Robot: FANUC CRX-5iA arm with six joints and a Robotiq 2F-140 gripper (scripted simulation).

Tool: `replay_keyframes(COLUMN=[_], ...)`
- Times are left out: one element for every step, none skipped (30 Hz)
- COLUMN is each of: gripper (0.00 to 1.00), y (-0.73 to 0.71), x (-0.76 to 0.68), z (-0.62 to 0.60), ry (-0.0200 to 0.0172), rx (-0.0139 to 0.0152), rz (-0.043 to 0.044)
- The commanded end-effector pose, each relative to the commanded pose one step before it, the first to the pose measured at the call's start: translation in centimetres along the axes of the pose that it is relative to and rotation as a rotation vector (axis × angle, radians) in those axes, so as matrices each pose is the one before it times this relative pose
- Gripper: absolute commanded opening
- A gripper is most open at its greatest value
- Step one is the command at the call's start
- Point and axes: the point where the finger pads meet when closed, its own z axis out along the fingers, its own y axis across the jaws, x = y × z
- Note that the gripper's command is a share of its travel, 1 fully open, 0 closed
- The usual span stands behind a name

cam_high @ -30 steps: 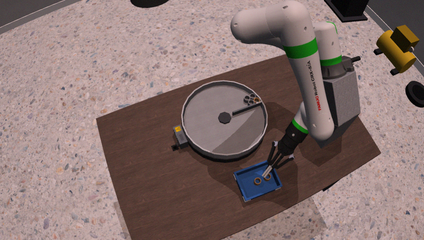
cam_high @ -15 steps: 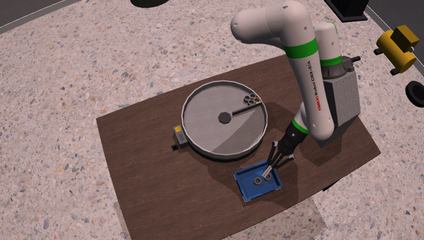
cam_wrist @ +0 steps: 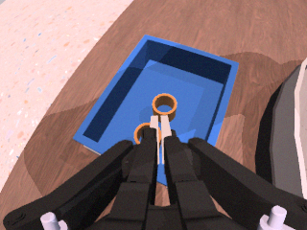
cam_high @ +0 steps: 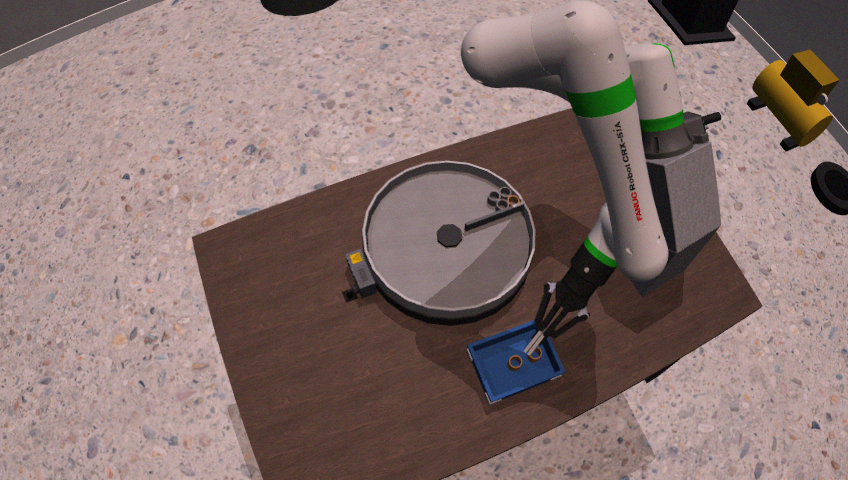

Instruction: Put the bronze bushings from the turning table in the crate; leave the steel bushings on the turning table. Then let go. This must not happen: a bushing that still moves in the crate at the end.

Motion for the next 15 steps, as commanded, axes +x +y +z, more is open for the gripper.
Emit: replay_keyframes(gripper=[0.00, 0.00, 0.00, 0.00, 0.00, 0.00, 0.00, 0.00, 0.00, 0.00, 0.00, 0.00, 0.00, 0.00, 0.00], y=[-0.014, 0.000, 0.000, 0.000, 0.000, 0.000, 0.000, 0.000, 0.000, 0.000, 0.000, 0.000, 0.000, 0.000, 0.000], x=[0.012, 0.000, 0.000, 0.000, -0.001, -0.002, -0.004, -0.006, -0.008, -0.010, -0.013, -0.015, -0.017, -0.019, -0.020], z=[-0.005, 0.000, 0.000, 0.000, 0.001, 0.002, 0.004, 0.007, 0.009, 0.012, 0.015, 0.018, 0.020, 0.022, 0.024], ry=[0.00014, 0.00000, 0.00000, 0.00000, 0.00000, 0.00000, 0.00000, 0.00000, 0.00000, 0.00000, 0.00000, 0.00000, 0.00000, 0.00000, 0.00000], rx=[0.00016, 0.00000, 0.00000, 0.00000, 0.00000, 0.00000, 0.00000, 0.00000, 0.00000, 0.00000, 0.00000, 0.00000, 0.00000, 0.00000, 0.00000], rz=[0.00011, 0.00000, 0.00000, 0.00000, 0.00000, 0.00000, 0.00000, 0.00000, 0.00000, 0.00000, 0.00000, 0.00000, 0.00000, 0.00000, 0.00000])
